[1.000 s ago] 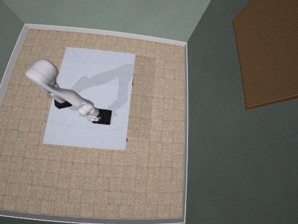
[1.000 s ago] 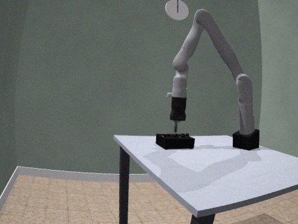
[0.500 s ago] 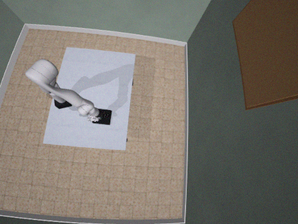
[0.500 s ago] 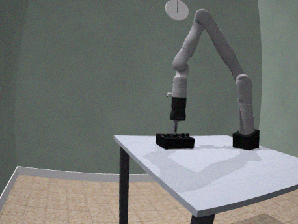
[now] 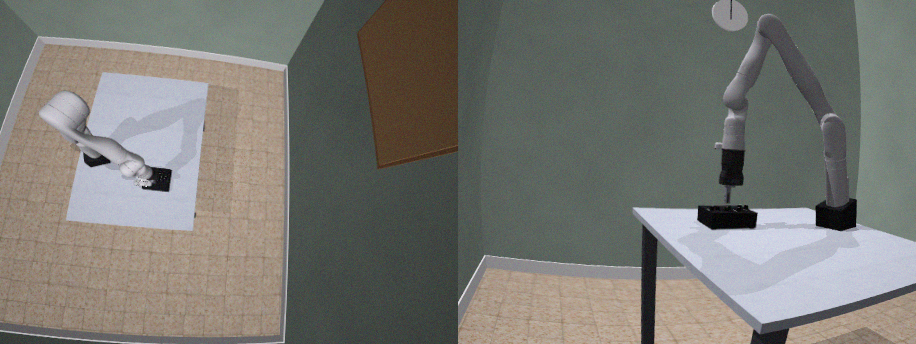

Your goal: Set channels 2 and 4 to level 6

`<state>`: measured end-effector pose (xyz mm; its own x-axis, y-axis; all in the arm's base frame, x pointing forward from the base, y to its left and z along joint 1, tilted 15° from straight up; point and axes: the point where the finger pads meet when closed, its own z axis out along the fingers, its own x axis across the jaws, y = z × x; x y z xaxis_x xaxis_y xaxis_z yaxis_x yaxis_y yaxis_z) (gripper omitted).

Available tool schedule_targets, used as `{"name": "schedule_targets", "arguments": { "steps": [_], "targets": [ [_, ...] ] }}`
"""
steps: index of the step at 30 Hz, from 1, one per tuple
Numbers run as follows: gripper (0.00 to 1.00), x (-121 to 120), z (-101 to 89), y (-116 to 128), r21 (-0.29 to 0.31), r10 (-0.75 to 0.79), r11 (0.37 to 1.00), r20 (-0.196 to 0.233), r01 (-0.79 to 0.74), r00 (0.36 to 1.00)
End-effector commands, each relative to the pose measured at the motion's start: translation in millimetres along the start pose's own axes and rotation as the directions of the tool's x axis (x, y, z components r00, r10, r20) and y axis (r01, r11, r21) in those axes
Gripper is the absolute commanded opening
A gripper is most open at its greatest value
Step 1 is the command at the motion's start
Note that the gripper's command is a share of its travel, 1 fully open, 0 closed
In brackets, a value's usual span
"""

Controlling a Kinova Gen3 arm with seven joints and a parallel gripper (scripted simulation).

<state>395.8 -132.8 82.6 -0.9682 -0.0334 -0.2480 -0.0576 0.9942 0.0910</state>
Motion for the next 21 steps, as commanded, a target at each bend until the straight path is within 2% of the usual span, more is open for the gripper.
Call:
{"name": "schedule_targets", "arguments": {
  "steps": [1, 21],
  "targets": [
    [0.0, -0.5, -0.5, -0.3, 0.001, 0.0, 1.0, 0.001, 0.0, 1.0],
    [0.0, -0.5, 3.3, -0.3, 0.001, 0.0, 1.0, 0.001, 0.0, 1.0]
  ]
}}
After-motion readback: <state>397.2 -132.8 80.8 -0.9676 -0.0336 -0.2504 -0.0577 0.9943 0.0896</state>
